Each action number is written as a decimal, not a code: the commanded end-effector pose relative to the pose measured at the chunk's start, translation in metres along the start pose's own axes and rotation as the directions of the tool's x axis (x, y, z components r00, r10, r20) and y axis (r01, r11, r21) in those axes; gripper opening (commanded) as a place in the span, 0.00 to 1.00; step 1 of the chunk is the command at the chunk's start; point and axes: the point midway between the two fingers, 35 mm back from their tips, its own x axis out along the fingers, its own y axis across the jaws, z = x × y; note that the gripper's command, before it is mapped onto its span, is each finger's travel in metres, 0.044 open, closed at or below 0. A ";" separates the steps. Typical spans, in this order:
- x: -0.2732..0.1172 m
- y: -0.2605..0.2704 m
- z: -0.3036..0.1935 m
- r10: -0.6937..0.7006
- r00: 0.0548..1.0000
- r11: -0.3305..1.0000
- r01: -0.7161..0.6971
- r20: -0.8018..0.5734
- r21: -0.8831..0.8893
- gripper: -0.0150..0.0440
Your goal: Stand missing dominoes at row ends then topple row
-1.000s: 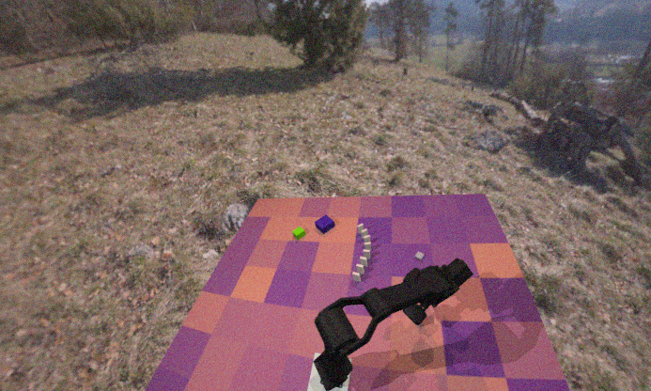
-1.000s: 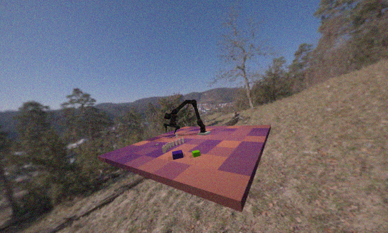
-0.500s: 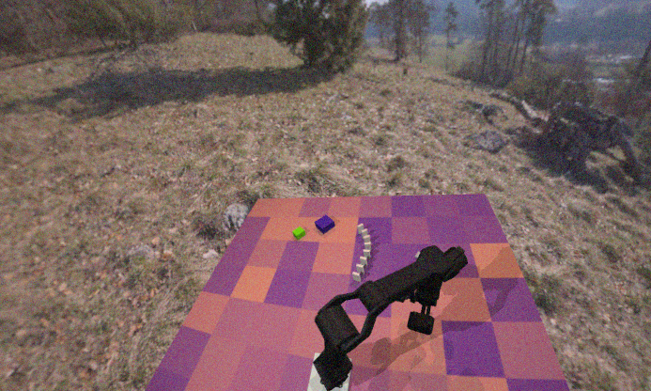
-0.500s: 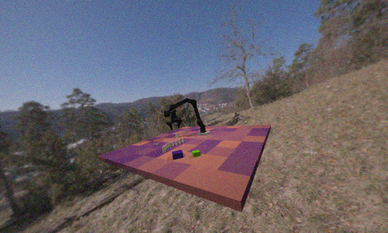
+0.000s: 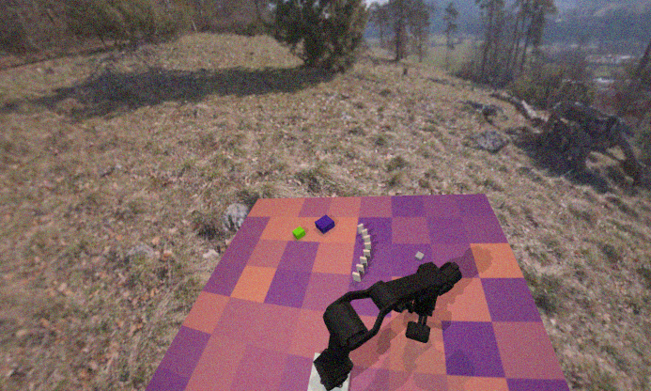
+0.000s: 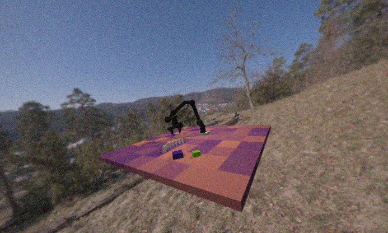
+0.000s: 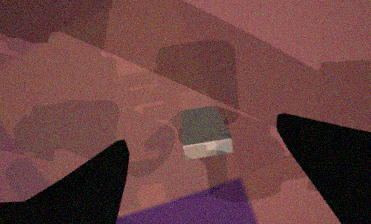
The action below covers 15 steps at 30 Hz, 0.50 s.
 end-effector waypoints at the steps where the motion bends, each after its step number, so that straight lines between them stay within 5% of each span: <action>1: 0.003 -0.001 -0.002 -0.006 1.000 1.000 0.006 -0.011 -0.003 1.00; 9: 0.014 0.000 -0.002 -0.006 1.000 1.000 0.006 -0.011 -0.003 1.00; 15: 0.014 0.000 -0.002 -0.006 1.000 1.000 0.006 -0.011 -0.003 0.73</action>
